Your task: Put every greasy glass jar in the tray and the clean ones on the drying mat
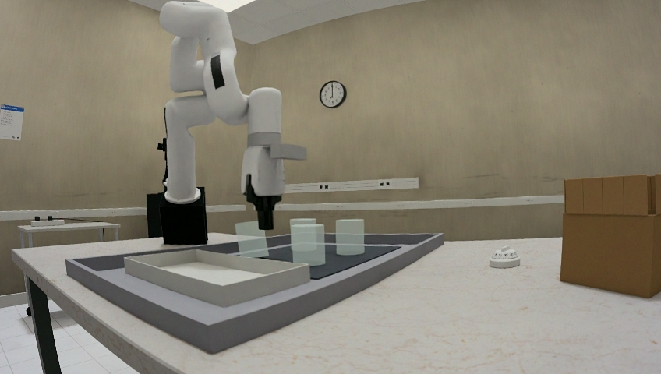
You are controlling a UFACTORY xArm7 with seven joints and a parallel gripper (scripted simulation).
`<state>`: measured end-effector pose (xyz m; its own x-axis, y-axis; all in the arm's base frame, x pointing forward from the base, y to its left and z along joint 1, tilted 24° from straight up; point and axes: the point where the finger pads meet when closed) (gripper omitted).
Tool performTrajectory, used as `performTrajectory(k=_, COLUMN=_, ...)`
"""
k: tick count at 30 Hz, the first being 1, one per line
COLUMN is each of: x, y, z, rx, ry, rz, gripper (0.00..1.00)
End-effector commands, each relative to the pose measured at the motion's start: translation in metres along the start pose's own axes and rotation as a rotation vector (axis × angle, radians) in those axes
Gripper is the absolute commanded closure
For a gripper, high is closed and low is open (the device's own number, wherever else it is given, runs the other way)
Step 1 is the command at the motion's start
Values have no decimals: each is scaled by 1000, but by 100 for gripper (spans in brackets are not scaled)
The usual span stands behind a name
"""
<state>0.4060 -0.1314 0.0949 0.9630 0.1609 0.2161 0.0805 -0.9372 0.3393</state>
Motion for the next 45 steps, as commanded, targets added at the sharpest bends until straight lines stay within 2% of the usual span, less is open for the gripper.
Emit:
performTrajectory(k=1, x=1, y=0, z=-1, rx=-1, ry=3, rz=0, gripper=100)
performTrajectory(k=6, x=0, y=0, z=-2, rx=-1, ry=3, rz=0, gripper=100)
performTrajectory(k=16, x=23, y=6, z=5, rx=-1, ry=3, rz=0, gripper=100)
performTrajectory(k=45, x=23, y=6, z=5, rx=-1, ry=3, rz=0, gripper=100)
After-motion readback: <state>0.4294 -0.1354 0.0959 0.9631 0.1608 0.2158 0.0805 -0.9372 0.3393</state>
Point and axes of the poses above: the point where the finger pads meet when closed, its own z axis out along the fingers, its own y axis across the jaws, x = y × z, and after that the axes turned 15 degrees about -z, right-handed
